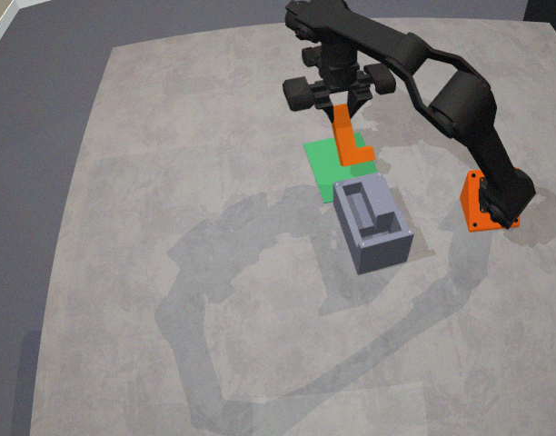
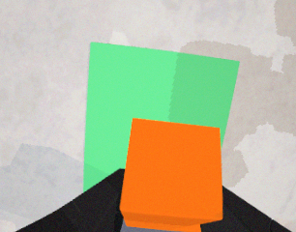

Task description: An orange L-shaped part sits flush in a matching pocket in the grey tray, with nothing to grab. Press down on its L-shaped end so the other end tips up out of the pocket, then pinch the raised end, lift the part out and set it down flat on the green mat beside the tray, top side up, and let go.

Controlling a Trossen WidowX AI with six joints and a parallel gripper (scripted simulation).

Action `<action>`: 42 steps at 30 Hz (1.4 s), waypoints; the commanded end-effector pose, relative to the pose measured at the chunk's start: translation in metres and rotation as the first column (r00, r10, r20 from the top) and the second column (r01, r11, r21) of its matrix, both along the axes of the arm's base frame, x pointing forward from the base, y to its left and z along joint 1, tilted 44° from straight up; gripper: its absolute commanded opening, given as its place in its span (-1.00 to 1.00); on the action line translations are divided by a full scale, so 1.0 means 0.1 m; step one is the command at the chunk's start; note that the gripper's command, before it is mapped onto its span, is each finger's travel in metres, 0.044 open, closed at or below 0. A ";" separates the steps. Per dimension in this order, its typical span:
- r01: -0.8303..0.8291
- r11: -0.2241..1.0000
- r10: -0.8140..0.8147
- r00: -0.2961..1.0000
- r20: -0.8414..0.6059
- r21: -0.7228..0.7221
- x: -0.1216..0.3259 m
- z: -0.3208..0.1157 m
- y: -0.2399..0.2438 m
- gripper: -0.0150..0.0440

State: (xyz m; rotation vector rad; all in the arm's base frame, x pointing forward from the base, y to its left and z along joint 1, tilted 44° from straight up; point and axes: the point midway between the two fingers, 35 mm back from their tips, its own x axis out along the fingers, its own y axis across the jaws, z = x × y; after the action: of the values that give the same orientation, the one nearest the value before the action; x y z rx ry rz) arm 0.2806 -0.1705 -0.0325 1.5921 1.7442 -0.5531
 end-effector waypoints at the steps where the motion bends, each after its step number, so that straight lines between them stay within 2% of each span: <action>1: 0.004 1.000 -0.004 1.000 -0.003 0.005 -0.01 -0.04 0.06 -0.49; 19: 0.004 1.000 -0.004 1.000 -0.002 0.006 -0.01 -0.23 0.24 -0.49; 41: -0.001 1.000 0.001 1.000 -0.002 0.004 -0.01 -0.23 0.24 -0.49; 42: -0.001 1.000 0.001 1.000 -0.002 0.004 -0.01 -0.23 0.24 -0.40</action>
State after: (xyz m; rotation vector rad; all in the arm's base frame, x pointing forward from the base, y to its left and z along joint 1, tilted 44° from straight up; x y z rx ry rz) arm 0.2796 -0.1469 -0.0557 1.5938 1.7482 -0.5516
